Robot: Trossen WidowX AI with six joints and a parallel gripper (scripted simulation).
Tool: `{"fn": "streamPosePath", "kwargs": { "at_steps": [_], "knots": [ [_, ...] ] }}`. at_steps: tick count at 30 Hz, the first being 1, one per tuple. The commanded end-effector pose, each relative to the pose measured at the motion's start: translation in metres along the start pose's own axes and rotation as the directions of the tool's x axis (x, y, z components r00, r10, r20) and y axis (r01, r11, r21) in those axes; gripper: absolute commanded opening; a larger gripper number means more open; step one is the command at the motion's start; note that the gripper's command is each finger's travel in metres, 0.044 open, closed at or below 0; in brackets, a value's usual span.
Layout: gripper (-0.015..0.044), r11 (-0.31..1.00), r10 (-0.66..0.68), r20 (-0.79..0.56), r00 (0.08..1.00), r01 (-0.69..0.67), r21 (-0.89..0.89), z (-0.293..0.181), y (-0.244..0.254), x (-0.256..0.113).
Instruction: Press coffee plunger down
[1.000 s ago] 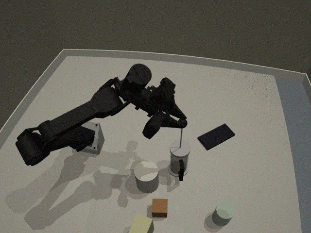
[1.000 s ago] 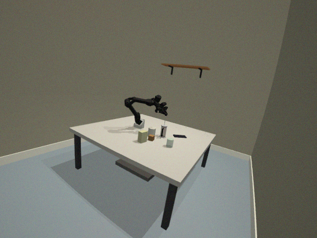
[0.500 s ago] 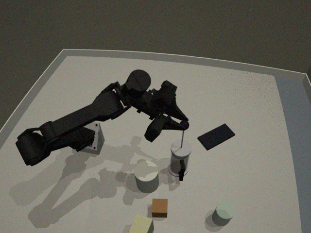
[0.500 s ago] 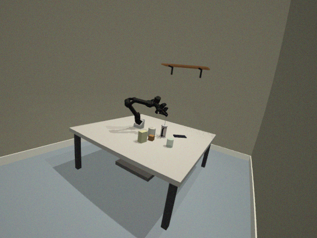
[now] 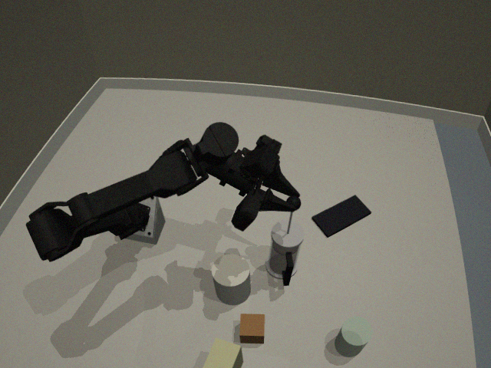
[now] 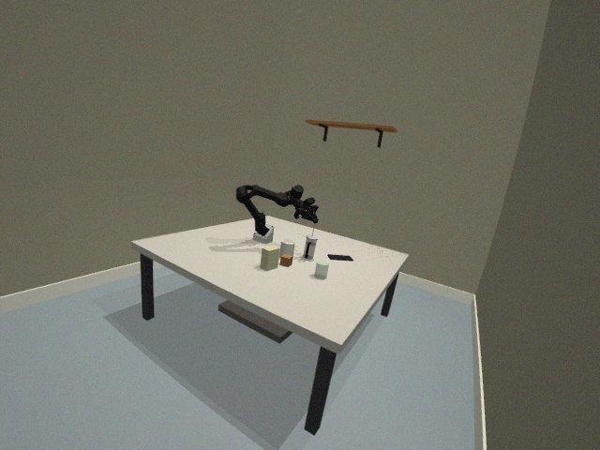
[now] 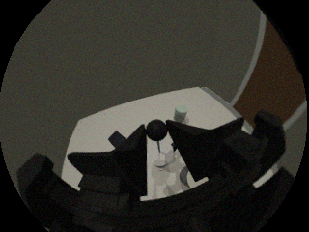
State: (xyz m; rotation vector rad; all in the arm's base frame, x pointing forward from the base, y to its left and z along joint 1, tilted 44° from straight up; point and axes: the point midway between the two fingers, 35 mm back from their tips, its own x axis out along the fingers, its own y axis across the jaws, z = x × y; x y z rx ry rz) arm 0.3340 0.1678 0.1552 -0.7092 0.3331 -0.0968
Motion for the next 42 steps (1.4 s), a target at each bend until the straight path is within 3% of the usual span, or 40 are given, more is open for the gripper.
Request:
{"fn": "streamPosePath", "kwargs": {
  "at_steps": [1, 25, 42],
  "knots": [
    [0.0116, 0.999, -0.010, -0.058, 0.998, 0.008, -0.044, -0.031, 0.001, 0.012],
    [0.0116, 0.999, -0.016, -0.050, 0.999, 0.013, -0.048, -0.062, -0.003, 0.035],
    [0.0116, 0.999, -0.017, -0.049, 0.999, 0.015, -0.048, -0.058, -0.002, 0.043]
  ]
}}
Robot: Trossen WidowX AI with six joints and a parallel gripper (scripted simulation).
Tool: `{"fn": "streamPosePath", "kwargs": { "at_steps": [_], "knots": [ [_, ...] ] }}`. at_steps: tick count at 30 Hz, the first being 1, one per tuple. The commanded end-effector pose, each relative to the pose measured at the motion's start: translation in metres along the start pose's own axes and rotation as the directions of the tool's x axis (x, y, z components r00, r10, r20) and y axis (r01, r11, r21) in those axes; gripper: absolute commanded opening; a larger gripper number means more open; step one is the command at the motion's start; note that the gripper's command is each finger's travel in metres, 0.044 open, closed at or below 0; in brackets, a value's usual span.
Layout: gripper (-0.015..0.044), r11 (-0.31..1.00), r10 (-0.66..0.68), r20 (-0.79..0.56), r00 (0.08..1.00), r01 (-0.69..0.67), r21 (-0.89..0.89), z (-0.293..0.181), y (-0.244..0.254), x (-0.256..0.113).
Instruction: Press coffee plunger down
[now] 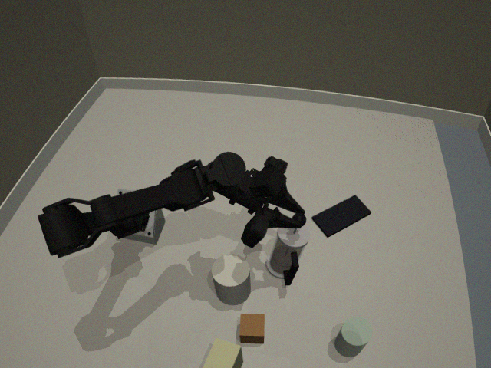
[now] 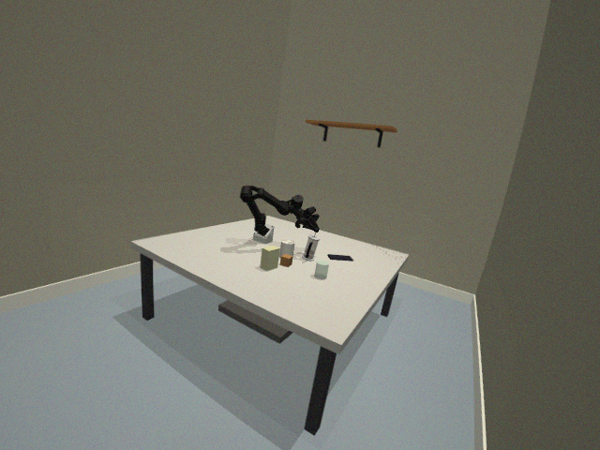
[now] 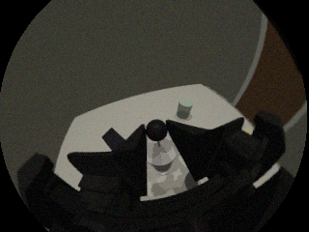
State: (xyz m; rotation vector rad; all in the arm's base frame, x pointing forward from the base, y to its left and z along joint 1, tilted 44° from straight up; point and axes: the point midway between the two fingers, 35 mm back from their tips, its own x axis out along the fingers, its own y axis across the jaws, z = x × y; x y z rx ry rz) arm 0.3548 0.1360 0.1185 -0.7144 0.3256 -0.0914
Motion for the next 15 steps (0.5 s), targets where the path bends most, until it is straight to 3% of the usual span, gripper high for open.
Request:
{"fn": "streamPosePath", "kwargs": {
  "at_steps": [1, 15],
  "knots": [
    [0.0116, 0.999, -0.018, -0.058, 0.998, 0.016, -0.042, -0.0193, -0.0009, 0.0072],
    [0.0116, 0.999, -0.019, -0.058, 0.998, 0.016, -0.042, -0.0181, 0.0010, 0.0081]
  ]
}}
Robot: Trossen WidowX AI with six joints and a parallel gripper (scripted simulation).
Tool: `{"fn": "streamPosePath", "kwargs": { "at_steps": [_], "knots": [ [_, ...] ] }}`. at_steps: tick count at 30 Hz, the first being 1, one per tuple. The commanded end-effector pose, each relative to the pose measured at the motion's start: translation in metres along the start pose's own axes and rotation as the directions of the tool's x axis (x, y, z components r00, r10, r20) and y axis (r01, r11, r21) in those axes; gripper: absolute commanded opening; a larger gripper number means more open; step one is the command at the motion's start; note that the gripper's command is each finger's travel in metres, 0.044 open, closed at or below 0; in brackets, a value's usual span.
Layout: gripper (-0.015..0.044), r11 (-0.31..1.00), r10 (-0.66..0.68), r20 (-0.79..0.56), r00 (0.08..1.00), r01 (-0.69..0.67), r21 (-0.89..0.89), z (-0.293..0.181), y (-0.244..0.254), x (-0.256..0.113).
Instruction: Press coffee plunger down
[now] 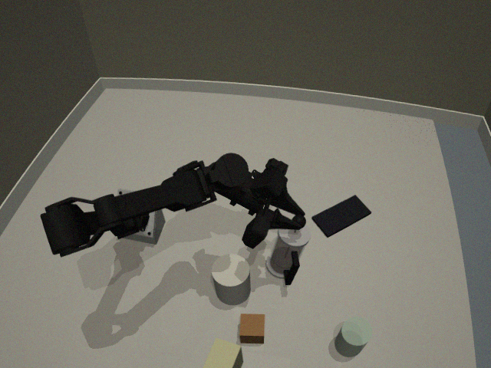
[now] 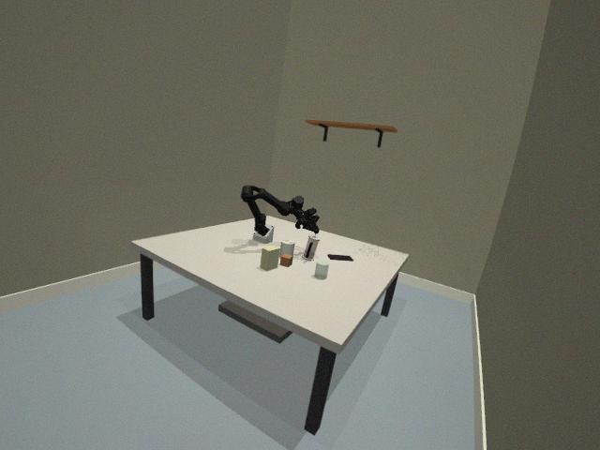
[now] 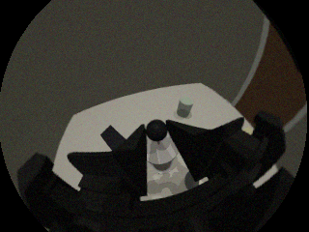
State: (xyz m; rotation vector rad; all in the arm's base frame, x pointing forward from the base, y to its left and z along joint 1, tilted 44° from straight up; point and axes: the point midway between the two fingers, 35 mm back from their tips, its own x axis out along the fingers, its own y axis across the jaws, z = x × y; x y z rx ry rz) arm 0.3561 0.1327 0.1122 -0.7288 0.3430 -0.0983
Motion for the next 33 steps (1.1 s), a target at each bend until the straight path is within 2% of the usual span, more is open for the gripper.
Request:
{"fn": "streamPosePath", "kwargs": {
  "at_steps": [1, 33],
  "knots": [
    [0.0116, 1.000, -0.015, -0.040, 0.999, 0.014, -0.027, -0.0119, -0.0003, 0.0048],
    [0.0116, 1.000, -0.015, -0.040, 0.999, 0.014, -0.027, -0.0107, 0.0022, 0.0049]
  ]
}}
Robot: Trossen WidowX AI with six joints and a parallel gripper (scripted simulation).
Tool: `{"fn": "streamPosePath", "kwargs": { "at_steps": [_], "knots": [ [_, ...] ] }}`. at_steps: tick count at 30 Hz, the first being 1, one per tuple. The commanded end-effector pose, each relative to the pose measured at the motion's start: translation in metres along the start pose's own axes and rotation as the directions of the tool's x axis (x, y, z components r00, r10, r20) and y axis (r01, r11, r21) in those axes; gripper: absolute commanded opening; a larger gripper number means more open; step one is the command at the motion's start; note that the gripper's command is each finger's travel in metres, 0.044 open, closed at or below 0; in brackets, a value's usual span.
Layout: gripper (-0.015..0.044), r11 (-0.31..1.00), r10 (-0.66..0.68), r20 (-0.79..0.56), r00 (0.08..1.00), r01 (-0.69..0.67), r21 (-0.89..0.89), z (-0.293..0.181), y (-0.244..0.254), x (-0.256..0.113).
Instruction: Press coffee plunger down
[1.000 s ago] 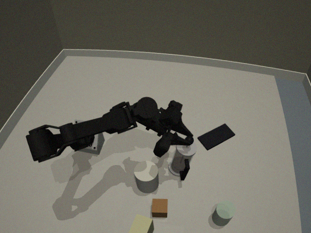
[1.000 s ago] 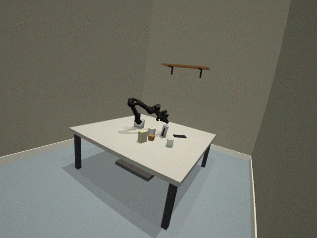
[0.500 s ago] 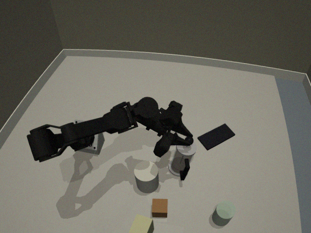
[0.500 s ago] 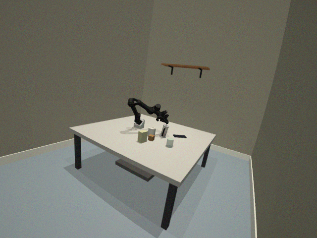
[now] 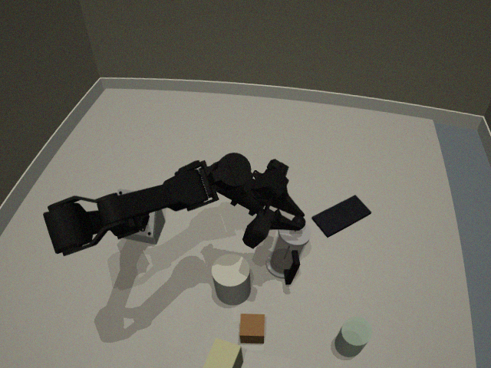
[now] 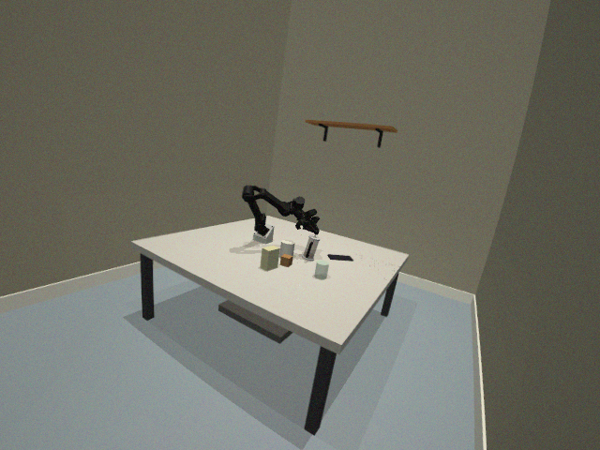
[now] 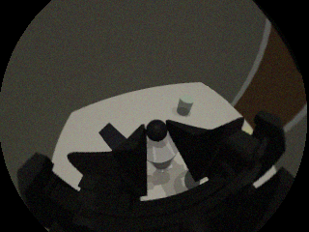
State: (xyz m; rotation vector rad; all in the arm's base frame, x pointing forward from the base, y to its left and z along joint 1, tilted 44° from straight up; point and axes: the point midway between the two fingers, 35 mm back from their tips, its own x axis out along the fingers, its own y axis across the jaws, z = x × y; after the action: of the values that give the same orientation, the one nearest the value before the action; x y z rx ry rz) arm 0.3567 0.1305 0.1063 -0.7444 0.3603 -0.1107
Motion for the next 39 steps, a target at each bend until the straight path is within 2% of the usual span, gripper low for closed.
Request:
{"fn": "streamPosePath", "kwargs": {
  "at_steps": [1, 19, 31, 39],
  "knots": [
    [0.0116, 1.000, -0.007, -0.020, 1.000, 0.006, -0.012, -0.005, 0.000, 0.003],
    [0.0116, 1.000, -0.001, -0.003, 1.000, 0.001, -0.002, 0.000, 0.000, 0.000],
    [0.0431, 1.000, -0.001, -0.003, 1.000, 0.001, -0.002, 0.000, 0.000, 0.000],
    [0.0440, 1.000, 0.004, -0.013, 1.000, -0.004, 0.000, 0.019, 0.002, -0.016]
  ]
}}
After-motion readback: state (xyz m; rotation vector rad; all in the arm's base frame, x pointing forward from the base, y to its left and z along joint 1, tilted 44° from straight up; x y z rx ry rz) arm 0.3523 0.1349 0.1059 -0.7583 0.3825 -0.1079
